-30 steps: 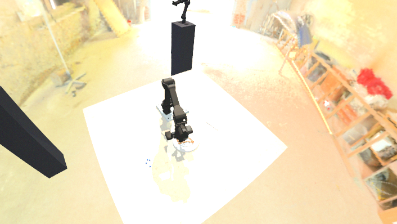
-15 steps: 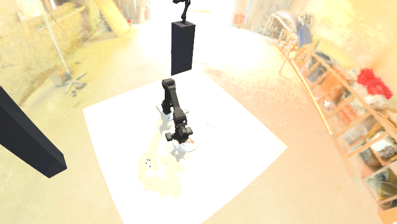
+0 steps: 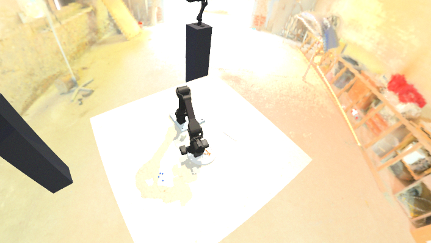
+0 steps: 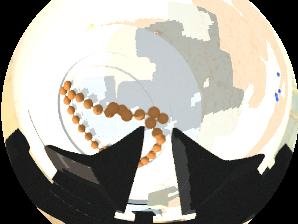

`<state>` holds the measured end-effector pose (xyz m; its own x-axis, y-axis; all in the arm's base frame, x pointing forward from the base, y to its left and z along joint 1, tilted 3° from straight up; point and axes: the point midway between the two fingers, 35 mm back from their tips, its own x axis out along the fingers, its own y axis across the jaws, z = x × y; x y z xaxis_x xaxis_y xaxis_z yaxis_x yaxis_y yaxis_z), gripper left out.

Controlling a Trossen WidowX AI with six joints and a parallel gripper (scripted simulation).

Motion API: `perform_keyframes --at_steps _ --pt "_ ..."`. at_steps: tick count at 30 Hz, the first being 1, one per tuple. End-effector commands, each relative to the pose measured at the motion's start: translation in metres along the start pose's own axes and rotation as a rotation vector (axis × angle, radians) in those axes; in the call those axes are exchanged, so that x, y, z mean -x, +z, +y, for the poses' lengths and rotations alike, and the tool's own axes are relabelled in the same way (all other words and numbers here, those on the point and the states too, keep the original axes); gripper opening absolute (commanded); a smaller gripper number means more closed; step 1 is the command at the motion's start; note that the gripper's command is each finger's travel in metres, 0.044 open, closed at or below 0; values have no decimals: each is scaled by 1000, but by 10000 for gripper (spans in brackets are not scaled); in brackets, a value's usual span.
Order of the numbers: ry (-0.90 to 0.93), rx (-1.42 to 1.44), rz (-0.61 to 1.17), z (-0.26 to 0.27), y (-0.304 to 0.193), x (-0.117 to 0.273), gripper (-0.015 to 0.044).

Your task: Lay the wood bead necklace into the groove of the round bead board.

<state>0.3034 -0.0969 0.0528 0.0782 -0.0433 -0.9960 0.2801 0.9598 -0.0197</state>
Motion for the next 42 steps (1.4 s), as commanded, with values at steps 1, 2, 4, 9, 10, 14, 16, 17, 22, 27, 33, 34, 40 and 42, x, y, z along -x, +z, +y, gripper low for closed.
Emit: perform_keyframes --at_steps 1,2,4,9,10,14,16,17,22,27,33,34,40,42 --pt "0 0 0 0 0 0 94" --pt "0 0 0 0 0 0 67" --pt "0 0 0 0 0 0 15" --pt "0 0 0 0 0 0 0" --pt "0 0 0 0 0 0 0" --pt "0 0 0 0 0 0 0" --pt "0 0 0 0 0 0 0" --pt "0 0 0 0 0 0 0" --pt "0 0 0 0 0 0 0" --pt "0 0 0 0 0 0 0" --pt "0 0 0 0 0 0 0" --pt "0 0 0 0 0 0 0" --pt "0 0 0 0 0 0 0" --pt "0 0 0 0 0 0 0"
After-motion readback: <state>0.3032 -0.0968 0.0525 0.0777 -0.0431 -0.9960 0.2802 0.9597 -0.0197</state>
